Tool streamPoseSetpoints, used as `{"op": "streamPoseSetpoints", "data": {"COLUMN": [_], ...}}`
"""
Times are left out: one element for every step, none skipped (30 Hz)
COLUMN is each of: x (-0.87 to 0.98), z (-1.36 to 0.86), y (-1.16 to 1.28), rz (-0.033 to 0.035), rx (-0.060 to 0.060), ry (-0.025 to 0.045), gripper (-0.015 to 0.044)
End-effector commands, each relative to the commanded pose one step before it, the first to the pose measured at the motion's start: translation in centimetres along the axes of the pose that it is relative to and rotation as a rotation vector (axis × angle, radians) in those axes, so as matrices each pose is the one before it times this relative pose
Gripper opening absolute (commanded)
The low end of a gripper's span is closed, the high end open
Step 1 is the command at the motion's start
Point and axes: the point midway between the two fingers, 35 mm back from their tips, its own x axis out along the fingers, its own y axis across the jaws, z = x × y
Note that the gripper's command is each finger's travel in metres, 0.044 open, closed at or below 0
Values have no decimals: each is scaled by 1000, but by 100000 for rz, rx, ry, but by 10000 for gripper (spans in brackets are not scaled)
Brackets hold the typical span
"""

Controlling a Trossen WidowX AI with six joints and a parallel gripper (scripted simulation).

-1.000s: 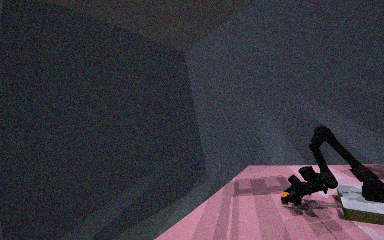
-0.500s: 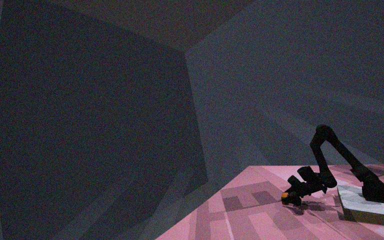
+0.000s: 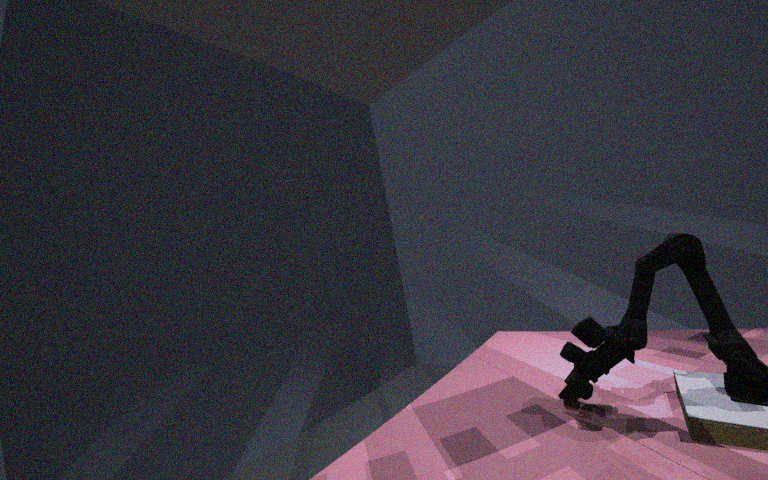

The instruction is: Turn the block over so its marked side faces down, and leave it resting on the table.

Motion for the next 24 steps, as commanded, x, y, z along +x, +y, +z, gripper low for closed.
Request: {"op": "streamPoseSetpoints", "data": {"x": [-5731, -227, -92, -5, 0, 0, 0, 0, 0, 0, 0, 0, 0, 0, 0, 0, 0, 20, 58, 84, 79, 54, 29, 5], "z": [2384, -332, -106, -6, 0, 0, 0, 0, 0, 0, 0, 0, 0, 0, 0, 0, 0, 69, 204, 333, 393, 379, 363, 346], "y": [-15, -24, -7, 0, 0, 0, 0, 0, 0, 0, 0, 0, 0, 0, 0, 0, 0, 3, 9, 14, 15, 13, 11, 9], "rz": [1587, -56, -12, -1, 0, 0, 0, 0, 0, 0, 0, 0, 0, 0, 0, 0, 0, -14, -42, -64, -70, -60, -50, -40], "rx": [-930, -29, -12, -1, 0, 0, 0, 0, 0, 0, 0, 0, 0, 0, 0, 0, 0, -14, -40, -63, -69, -61, -53, -45], "ry": [24599, 2092, 705, 41, 0, 0, 0, 0, 0, 0, 0, 0, 0, 0, 0, 0, 0, 525, 1575, 2626, 3203, 3206, 3208, 3210], "gripper": [440, 440, 440, 440, 440, 440, 440, 440, 440, 440, 440, 440, 440, 440, 440, 440, 440, 440, 440, 440, 440, 440, 440, 440]}}
